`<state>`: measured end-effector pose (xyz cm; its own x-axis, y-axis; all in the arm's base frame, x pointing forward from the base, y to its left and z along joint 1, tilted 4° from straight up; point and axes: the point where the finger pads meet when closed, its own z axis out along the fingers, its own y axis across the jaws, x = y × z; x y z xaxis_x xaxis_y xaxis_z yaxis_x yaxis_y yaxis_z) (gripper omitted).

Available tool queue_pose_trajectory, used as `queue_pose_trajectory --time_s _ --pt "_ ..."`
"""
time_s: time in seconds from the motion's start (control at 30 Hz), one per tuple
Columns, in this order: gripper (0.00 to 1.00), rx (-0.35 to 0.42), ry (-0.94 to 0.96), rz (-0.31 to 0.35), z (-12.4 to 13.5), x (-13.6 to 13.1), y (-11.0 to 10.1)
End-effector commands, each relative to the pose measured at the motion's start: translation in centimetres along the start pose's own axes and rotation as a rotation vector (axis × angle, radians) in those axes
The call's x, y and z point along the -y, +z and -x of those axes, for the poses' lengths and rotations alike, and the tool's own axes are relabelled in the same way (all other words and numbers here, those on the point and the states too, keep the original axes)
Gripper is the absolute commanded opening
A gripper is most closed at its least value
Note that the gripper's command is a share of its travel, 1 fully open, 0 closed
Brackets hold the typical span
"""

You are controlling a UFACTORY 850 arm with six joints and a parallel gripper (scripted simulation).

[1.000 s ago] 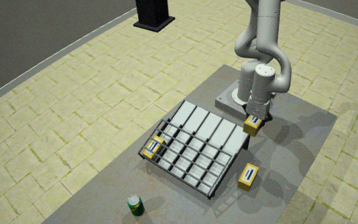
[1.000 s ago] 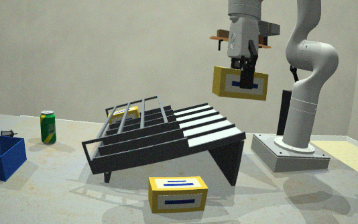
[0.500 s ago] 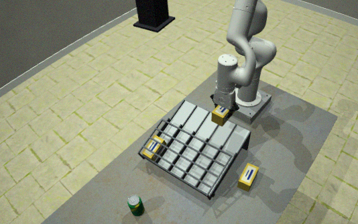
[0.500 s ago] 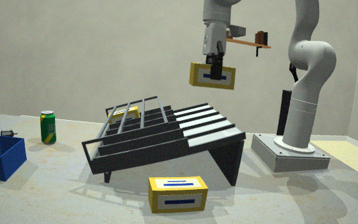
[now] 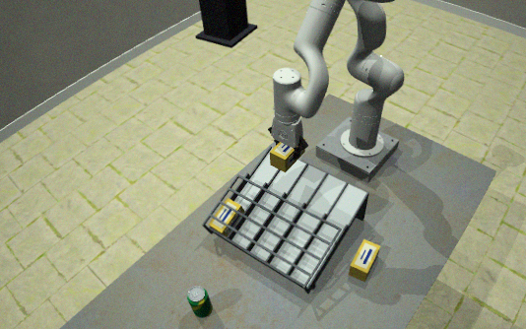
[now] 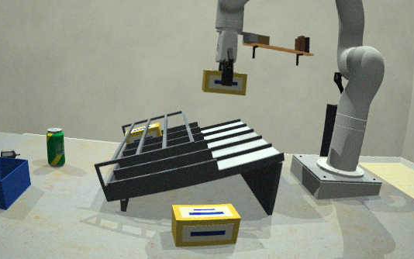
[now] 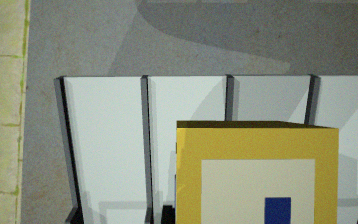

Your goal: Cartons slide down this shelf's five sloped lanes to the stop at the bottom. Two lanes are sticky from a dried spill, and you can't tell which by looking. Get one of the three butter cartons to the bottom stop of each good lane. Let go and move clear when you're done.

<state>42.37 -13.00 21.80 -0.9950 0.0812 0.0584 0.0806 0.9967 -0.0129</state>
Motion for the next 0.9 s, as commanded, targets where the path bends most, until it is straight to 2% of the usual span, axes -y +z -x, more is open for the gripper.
queue_pose_trajectory --time_s 0.0,0.43,0.47,0.87 --pt "0.00 0.004 0.005 -0.004 0.6 2.3 -0.2" --pt "0.00 0.004 0.005 -0.004 0.6 2.3 -0.2" --pt "0.00 0.004 0.004 -0.004 0.6 2.2 1.6" --pt "0.00 0.004 0.004 -0.004 0.6 2.2 1.6"
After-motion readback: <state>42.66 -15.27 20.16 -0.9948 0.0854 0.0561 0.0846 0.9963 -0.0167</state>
